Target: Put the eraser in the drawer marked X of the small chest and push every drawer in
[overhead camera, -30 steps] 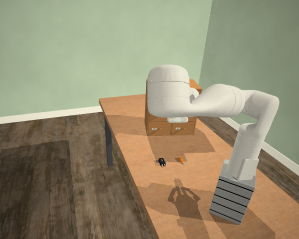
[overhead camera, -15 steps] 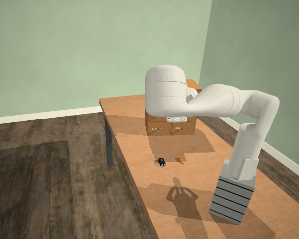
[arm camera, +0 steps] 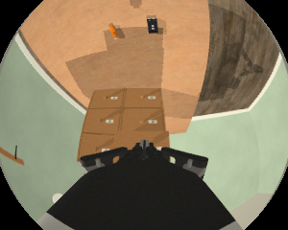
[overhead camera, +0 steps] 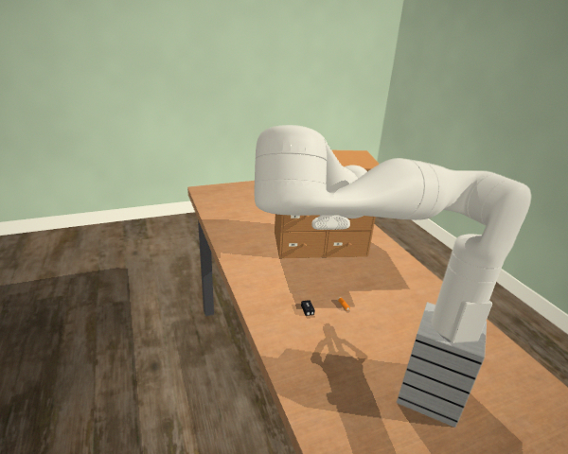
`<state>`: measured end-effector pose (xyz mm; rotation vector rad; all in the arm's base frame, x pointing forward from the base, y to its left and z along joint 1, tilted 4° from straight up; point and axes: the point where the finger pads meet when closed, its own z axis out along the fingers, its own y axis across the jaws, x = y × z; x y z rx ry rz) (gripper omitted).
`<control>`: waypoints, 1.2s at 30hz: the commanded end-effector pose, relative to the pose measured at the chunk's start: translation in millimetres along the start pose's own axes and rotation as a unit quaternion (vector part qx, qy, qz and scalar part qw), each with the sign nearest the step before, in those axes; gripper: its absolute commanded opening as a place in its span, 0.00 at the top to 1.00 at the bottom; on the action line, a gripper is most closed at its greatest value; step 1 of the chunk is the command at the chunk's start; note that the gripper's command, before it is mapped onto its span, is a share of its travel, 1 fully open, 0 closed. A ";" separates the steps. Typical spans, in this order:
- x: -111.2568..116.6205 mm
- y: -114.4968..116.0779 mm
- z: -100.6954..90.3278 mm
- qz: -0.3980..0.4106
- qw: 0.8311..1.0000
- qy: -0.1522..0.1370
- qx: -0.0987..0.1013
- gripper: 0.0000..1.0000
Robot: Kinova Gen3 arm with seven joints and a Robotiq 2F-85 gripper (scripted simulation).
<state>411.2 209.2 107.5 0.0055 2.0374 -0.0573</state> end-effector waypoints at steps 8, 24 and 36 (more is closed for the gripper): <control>-5.6 -8.0 20.6 0.004 1.000 -0.001 0.009 1.00; -6.0 -8.0 22.2 0.004 1.000 -0.001 0.009 1.00; -6.0 -8.0 22.2 0.004 1.000 -0.001 0.009 1.00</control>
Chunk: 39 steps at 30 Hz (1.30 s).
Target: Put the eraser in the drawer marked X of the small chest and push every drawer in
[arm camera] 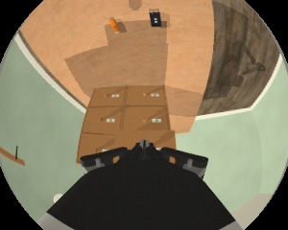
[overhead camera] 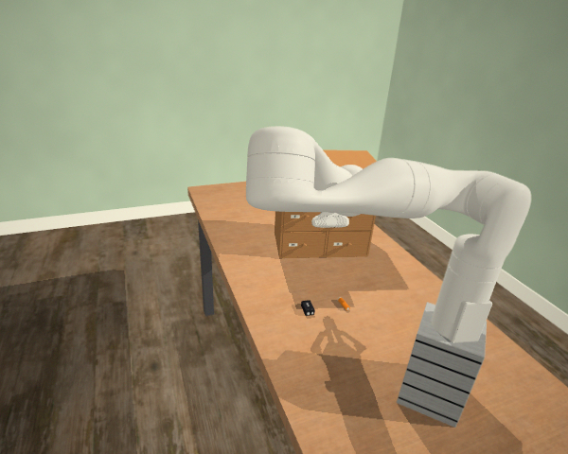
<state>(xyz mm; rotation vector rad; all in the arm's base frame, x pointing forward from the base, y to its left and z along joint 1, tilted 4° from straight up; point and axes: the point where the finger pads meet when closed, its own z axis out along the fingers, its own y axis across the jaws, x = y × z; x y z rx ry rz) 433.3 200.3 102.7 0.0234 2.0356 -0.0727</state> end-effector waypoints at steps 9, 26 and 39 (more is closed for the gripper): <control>-0.8 0.1 0.4 0.001 1.000 0.000 0.000 1.00; -4.7 0.1 7.1 0.001 1.000 0.000 0.000 1.00; -10.9 0.1 17.9 0.001 1.000 0.000 0.000 1.00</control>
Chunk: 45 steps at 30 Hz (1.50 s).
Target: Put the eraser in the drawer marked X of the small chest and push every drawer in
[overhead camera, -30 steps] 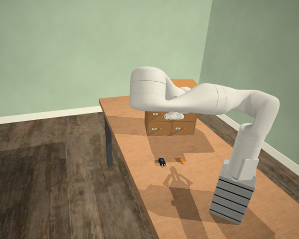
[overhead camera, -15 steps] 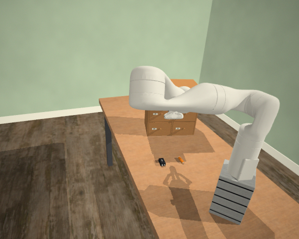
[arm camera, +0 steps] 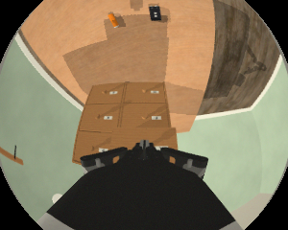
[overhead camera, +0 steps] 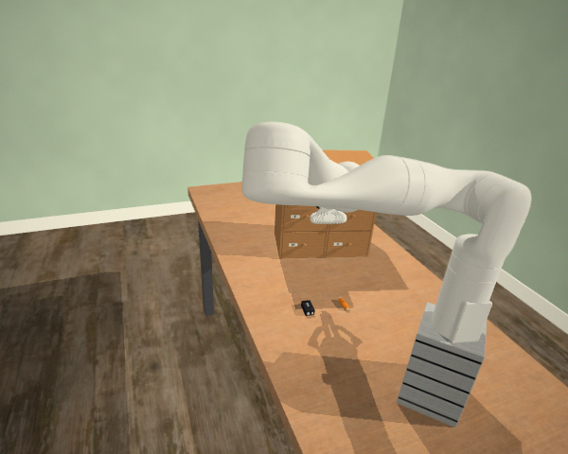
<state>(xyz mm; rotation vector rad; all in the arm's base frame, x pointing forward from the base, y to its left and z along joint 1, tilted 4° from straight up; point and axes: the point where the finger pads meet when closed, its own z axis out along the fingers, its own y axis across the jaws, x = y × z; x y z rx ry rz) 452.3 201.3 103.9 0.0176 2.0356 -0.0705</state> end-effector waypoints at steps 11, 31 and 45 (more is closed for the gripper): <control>-10.1 -1.9 16.7 0.002 1.000 0.000 0.002 1.00; -26.6 -2.1 45.3 0.002 1.000 0.000 0.002 1.00; -35.9 -2.2 61.5 0.002 1.000 0.000 0.002 1.00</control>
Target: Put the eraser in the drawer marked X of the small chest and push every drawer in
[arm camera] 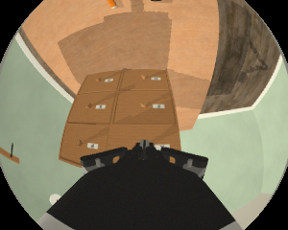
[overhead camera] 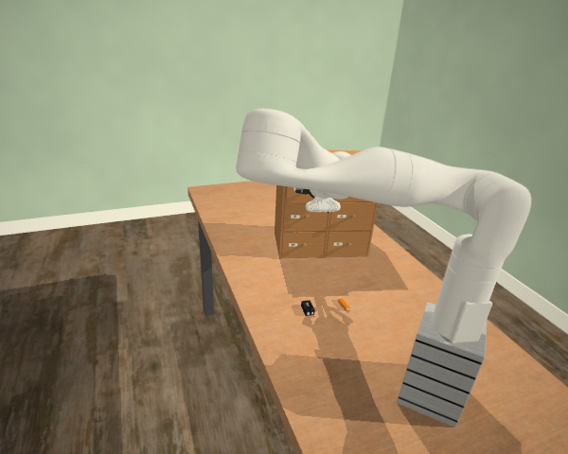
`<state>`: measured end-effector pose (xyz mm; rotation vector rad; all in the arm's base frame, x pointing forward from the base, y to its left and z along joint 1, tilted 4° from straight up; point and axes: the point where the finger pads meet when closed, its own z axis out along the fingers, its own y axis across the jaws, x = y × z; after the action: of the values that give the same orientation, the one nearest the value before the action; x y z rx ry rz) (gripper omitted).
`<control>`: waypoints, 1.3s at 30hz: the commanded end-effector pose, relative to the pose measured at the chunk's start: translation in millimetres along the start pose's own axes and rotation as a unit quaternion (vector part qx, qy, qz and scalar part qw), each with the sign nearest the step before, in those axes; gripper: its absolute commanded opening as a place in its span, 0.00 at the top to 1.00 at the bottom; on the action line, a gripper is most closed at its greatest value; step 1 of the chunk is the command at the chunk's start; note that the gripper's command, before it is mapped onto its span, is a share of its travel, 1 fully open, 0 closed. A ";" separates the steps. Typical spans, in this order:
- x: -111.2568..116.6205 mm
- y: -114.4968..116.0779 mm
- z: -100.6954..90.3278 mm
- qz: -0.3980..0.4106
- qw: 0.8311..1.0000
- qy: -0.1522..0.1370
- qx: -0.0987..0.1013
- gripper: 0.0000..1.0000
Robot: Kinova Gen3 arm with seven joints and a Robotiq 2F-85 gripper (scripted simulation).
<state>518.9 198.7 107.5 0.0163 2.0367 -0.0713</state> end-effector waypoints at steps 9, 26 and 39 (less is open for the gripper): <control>-6.7 -2.4 10.1 0.003 1.000 -0.001 0.002 1.00; -10.4 -2.4 16.4 0.003 1.000 -0.001 0.002 1.00; -10.5 -2.4 16.7 0.003 1.000 -0.001 0.002 1.00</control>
<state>538.0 195.8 108.6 0.0226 2.0363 -0.0720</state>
